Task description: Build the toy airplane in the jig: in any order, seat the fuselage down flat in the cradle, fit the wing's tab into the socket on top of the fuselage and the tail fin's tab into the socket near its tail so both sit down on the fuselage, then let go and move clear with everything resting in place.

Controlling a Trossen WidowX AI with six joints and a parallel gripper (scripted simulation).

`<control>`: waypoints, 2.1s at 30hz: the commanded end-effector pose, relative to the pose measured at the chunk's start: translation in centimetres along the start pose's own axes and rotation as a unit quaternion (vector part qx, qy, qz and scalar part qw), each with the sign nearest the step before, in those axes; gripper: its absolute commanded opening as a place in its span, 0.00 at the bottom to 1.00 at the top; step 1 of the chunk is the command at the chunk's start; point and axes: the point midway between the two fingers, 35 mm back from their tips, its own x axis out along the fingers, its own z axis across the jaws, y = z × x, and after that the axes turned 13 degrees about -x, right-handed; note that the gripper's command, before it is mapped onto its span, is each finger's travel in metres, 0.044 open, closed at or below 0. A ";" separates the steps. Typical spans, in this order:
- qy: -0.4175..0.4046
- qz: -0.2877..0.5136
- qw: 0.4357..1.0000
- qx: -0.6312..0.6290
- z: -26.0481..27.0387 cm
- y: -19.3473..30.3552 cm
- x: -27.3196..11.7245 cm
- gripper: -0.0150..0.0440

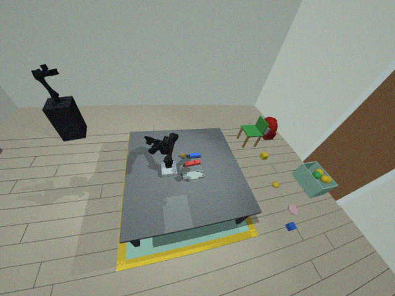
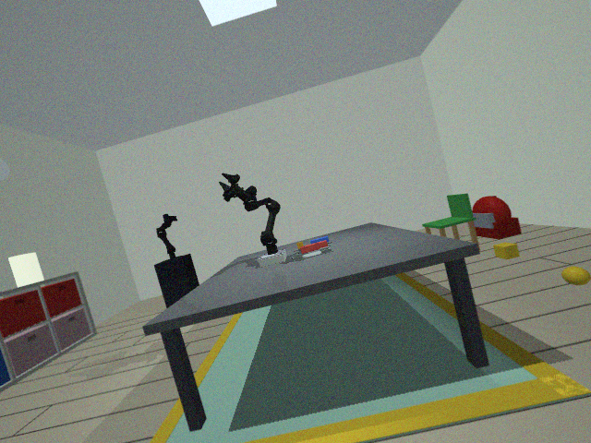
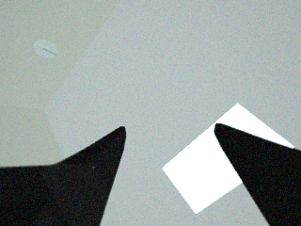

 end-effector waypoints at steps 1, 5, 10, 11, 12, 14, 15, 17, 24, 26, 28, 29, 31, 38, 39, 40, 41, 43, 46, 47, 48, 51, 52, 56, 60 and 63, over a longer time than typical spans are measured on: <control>0.000 0.000 1.000 0.000 0.0 0.0 0.0 0.98; 0.058 -0.044 0.996 -0.049 -3.3 -1.9 -0.4 1.00; 0.195 -0.100 0.965 -0.145 -10.1 -4.9 -2.9 1.00; 0.225 -0.105 0.955 -0.163 -11.5 -5.4 -3.7 1.00; 0.244 -0.102 0.951 -0.159 -12.5 -5.2 -4.4 1.00; 0.278 -0.098 0.942 -0.162 -14.2 -5.0 -5.7 1.00; 0.294 -0.099 0.935 -0.173 -14.9 -5.1 -6.2 1.00; 0.326 -0.098 0.920 -0.194 -16.2 -5.4 -7.2 1.00; 0.445 -0.070 0.858 -0.246 -21.1 -5.1 -12.4 1.00; 0.479 -0.056 0.835 -0.266 -22.3 -5.0 -14.0 1.00; 0.512 -0.039 0.809 -0.284 -23.5 -4.8 -15.6 1.00; 0.528 -0.030 0.796 -0.293 -24.0 -4.7 -16.4 1.00; 0.559 -0.009 0.769 -0.309 -25.0 -4.4 -18.1 1.00; 0.700 0.155 0.590 -0.372 -28.6 -1.6 -28.7 1.00; 0.714 0.184 0.561 -0.376 -28.8 -1.0 -30.3 1.00; 0.726 0.215 0.531 -0.379 -28.9 -0.4 -32.0 1.00; 0.737 0.247 0.501 -0.381 -28.9 0.2 -33.6 1.00; 0.749 0.306 0.450 -0.378 -28.5 1.6 -36.6 1.00; 0.755 0.389 0.378 -0.368 -27.4 3.6 -40.6 1.00; 0.754 0.410 0.360 -0.365 -27.0 4.1 -41.5 1.00; 0.753 0.427 0.346 -0.362 -26.7 4.4 -42.3 1.00; 0.743 0.499 0.279 -0.349 -25.4 5.7 -45.2 1.00; 0.735 0.531 0.249 -0.341 -24.6 6.3 -46.5 1.00; 0.674 0.669 0.118 -0.291 -20.6 8.7 -51.5 1.00; 0.575 0.788 -0.004 -0.220 -15.5 10.6 -55.4 1.00; 0.476 0.862 -0.092 -0.152 -11.1 11.7 -57.4 1.00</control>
